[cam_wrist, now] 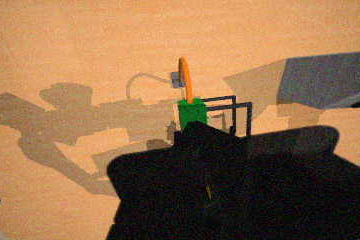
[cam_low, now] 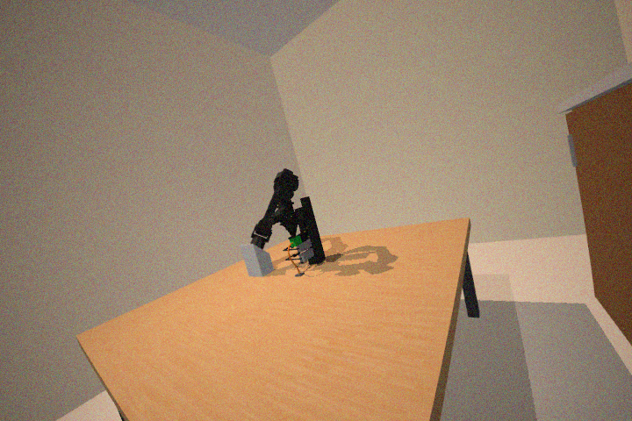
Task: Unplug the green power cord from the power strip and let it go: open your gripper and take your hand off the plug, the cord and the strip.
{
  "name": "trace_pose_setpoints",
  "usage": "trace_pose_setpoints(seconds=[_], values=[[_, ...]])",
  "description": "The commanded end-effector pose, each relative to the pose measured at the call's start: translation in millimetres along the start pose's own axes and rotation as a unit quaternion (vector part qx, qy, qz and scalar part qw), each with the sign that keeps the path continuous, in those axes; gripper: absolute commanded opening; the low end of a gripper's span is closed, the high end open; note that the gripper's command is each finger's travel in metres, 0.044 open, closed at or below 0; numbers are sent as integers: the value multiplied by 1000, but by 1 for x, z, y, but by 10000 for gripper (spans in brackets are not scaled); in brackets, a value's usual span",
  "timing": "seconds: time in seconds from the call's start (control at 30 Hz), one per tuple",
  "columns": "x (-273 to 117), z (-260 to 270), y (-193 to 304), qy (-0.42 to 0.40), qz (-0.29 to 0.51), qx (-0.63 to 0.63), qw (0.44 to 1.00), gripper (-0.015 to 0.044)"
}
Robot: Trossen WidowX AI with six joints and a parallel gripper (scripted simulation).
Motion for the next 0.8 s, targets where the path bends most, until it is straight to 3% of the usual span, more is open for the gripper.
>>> trace_pose_setpoints(seconds=[0.0, 0.77], values=[[0, 0, 0, 0, 0, 0, 1000, 0], [-2, 5, -24, -1, -1, 1, 1000, 0]])
Point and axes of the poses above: the point midway between the two fingers, 35 mm back from their tips, its own x axis out along the fingers, its own z axis across the jaws, y = z × x, the point moved 9 cm from there along -x, back along the fingers, and after that the axes turned 6 degrees about x, right-handed, at the moved point
